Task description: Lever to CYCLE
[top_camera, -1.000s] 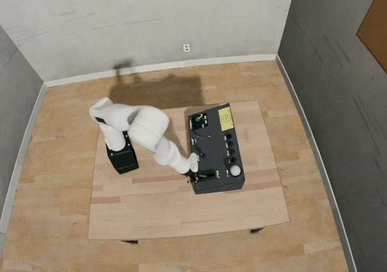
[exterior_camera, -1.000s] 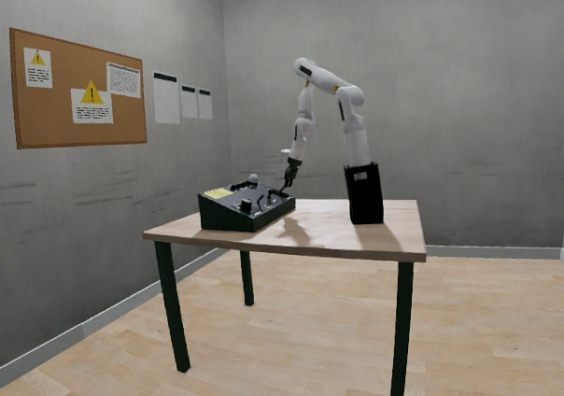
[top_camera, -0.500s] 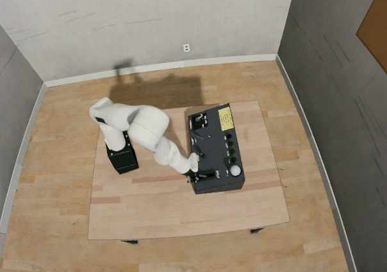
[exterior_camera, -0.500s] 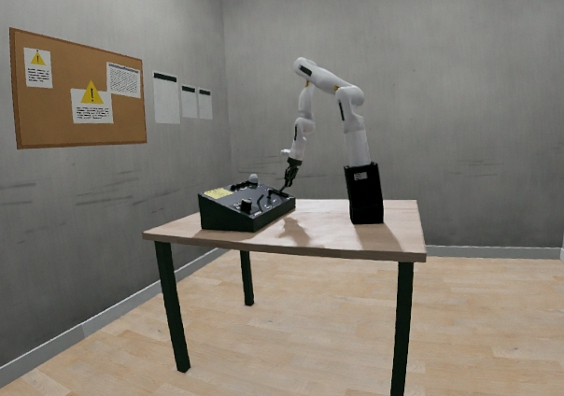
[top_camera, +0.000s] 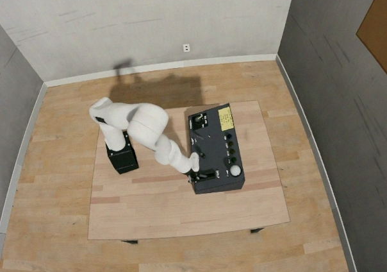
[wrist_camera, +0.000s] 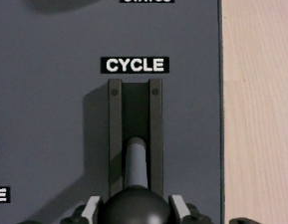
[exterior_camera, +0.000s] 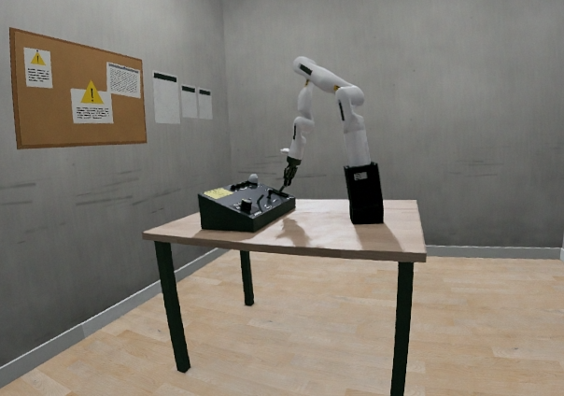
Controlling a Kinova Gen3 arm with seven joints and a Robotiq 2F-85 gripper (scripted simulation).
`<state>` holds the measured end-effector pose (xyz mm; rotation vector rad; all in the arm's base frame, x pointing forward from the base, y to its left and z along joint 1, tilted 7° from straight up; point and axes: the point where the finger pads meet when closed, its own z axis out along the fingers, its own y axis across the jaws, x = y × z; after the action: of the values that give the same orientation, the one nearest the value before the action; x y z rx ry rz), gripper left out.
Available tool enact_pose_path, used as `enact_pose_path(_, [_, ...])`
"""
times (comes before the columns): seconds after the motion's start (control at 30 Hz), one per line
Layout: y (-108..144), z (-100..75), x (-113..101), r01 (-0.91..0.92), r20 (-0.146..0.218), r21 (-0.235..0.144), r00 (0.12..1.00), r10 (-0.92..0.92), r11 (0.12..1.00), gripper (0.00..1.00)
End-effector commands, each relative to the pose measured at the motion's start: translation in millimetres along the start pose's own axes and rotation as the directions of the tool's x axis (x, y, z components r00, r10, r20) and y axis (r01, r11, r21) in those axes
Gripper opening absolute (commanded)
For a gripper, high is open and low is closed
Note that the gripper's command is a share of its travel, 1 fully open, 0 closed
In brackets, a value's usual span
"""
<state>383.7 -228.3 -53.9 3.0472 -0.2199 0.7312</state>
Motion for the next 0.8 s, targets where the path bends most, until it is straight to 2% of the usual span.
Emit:
enact_pose_path(0.0, [0,-1.3,4,0.002,-0.004,-0.001,1.0,-0.002,1.0,0.1])
enact_pose_path(0.77, [0,-6.0,24,0.002,-0.004,-0.001,1.0,-0.002,1.0,0.1])
